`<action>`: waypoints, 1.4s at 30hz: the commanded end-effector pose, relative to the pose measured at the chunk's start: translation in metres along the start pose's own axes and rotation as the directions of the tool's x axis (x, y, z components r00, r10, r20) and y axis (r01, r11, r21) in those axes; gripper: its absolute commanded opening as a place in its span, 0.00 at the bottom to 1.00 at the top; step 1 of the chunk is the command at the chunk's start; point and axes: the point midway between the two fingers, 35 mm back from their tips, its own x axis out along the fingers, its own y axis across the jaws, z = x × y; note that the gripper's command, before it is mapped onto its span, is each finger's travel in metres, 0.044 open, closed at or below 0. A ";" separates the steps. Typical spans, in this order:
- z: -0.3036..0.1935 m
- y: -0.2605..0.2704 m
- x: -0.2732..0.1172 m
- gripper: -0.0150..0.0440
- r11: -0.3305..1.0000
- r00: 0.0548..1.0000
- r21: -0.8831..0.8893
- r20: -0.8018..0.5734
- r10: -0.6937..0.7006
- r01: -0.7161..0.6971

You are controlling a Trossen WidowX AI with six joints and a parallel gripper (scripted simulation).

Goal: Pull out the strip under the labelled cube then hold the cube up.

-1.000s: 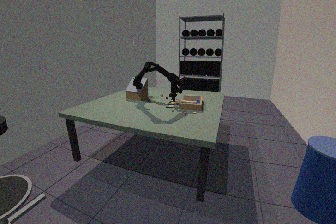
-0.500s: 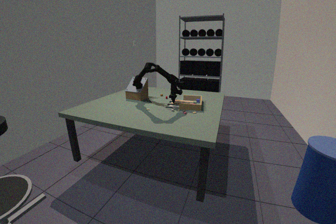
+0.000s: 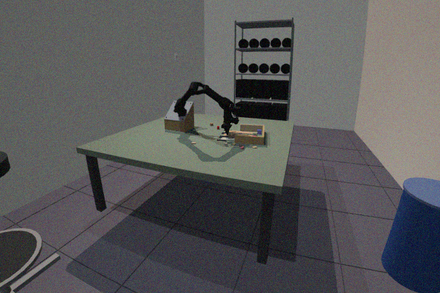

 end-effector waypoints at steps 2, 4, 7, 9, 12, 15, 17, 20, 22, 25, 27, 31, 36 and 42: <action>0.000 -0.001 0.001 0.25 1.000 1.000 -0.002 0.000 -0.006 0.006; 0.000 -0.001 0.001 0.25 1.000 1.000 -0.002 0.000 -0.006 0.006; 0.000 -0.001 0.001 0.25 1.000 1.000 -0.002 0.000 -0.006 0.006; 0.000 -0.001 0.002 0.25 1.000 1.000 -0.002 0.000 -0.006 0.006; 0.000 -0.001 0.002 0.25 1.000 1.000 -0.002 0.000 -0.006 0.006; 0.000 -0.001 0.002 0.25 1.000 1.000 -0.002 0.000 -0.006 0.006; 0.000 -0.001 0.002 0.25 1.000 1.000 -0.002 0.000 -0.006 0.006; 0.000 -0.001 0.003 0.25 1.000 1.000 -0.002 0.000 -0.006 0.006; 0.000 -0.001 0.003 0.25 1.000 1.000 -0.002 0.000 -0.006 0.006; 0.000 -0.001 0.003 0.25 1.000 1.000 -0.002 0.000 -0.006 0.006; -0.001 -0.001 0.003 0.25 1.000 1.000 -0.002 0.000 -0.006 0.006; -0.007 0.000 0.003 0.25 1.000 1.000 -0.002 0.000 -0.006 0.006; -0.015 0.001 0.004 0.25 1.000 1.000 -0.003 -0.001 -0.006 0.006; -0.024 0.001 0.004 0.25 1.000 1.000 -0.003 -0.001 -0.006 0.006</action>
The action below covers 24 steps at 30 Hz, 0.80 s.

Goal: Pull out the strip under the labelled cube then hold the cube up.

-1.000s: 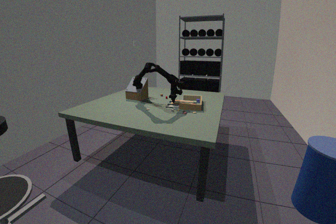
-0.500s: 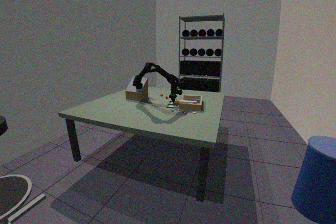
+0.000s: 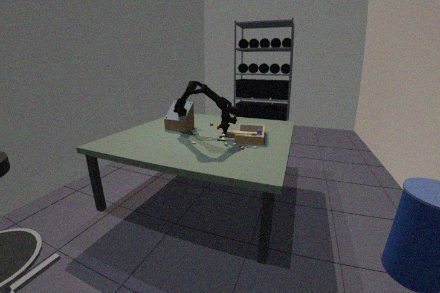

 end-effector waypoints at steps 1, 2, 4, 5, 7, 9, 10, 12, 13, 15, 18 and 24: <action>-0.010 0.000 0.003 0.25 1.000 1.000 -0.008 -0.014 -0.003 0.003; -0.010 0.000 0.003 0.25 1.000 1.000 -0.008 -0.014 -0.003 0.003; -0.009 0.000 0.002 0.25 1.000 1.000 -0.008 -0.014 -0.003 0.003; -0.007 0.000 0.001 0.25 1.000 1.000 -0.008 -0.014 -0.003 0.003; -0.005 -0.001 -0.001 0.25 1.000 1.000 -0.008 -0.014 -0.003 0.003; -0.003 -0.001 -0.003 0.25 1.000 1.000 -0.008 -0.013 -0.003 0.003; -0.002 -0.001 -0.004 0.25 1.000 1.000 -0.008 -0.013 -0.003 0.003; -0.001 -0.001 -0.006 0.25 1.000 1.000 -0.007 -0.013 -0.003 0.002; 0.000 -0.002 -0.006 0.25 1.000 1.000 -0.007 -0.013 -0.003 0.002; 0.000 -0.002 -0.006 0.25 1.000 1.000 -0.007 -0.013 -0.003 0.002; -0.002 -0.002 -0.006 0.25 1.000 1.000 -0.008 -0.013 -0.003 0.003; -0.010 -0.001 -0.002 0.25 1.000 1.000 -0.008 -0.014 -0.003 0.003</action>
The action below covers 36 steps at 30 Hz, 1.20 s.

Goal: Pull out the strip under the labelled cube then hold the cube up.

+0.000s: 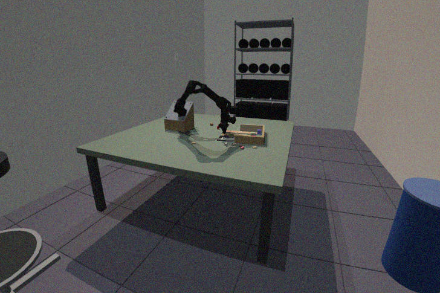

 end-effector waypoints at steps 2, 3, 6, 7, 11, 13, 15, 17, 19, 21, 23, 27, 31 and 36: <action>-0.007 -0.001 0.003 0.25 1.000 1.000 -0.002 0.000 -0.004 0.004; -0.009 -0.001 0.003 0.25 1.000 1.000 -0.002 0.000 -0.004 0.004; -0.013 -0.001 0.004 0.25 1.000 1.000 -0.002 0.000 -0.004 0.004; -0.015 -0.001 0.004 0.25 1.000 1.000 -0.002 -0.001 -0.004 0.004; -0.021 -0.001 0.006 0.25 1.000 1.000 -0.002 -0.001 -0.004 0.004; -0.024 0.000 0.006 0.25 1.000 1.000 -0.002 -0.001 -0.004 0.004; -0.027 0.000 0.007 0.25 1.000 1.000 -0.003 -0.001 -0.004 0.004; -0.031 0.000 0.007 0.25 1.000 1.000 -0.003 -0.001 -0.004 0.004; -0.034 0.000 0.007 0.25 1.000 1.000 -0.003 -0.002 -0.004 0.004; -0.037 0.000 0.007 0.25 1.000 1.000 -0.003 -0.002 -0.004 0.004; -0.040 0.000 0.008 0.25 1.000 1.000 -0.003 -0.002 -0.004 0.004; -0.046 0.000 0.008 0.25 1.000 1.000 -0.004 -0.002 -0.004 0.004; -0.052 0.000 0.008 0.25 1.000 1.000 -0.004 -0.003 -0.004 0.004; -0.060 0.001 0.009 0.25 1.000 1.000 -0.004 -0.003 -0.004 0.004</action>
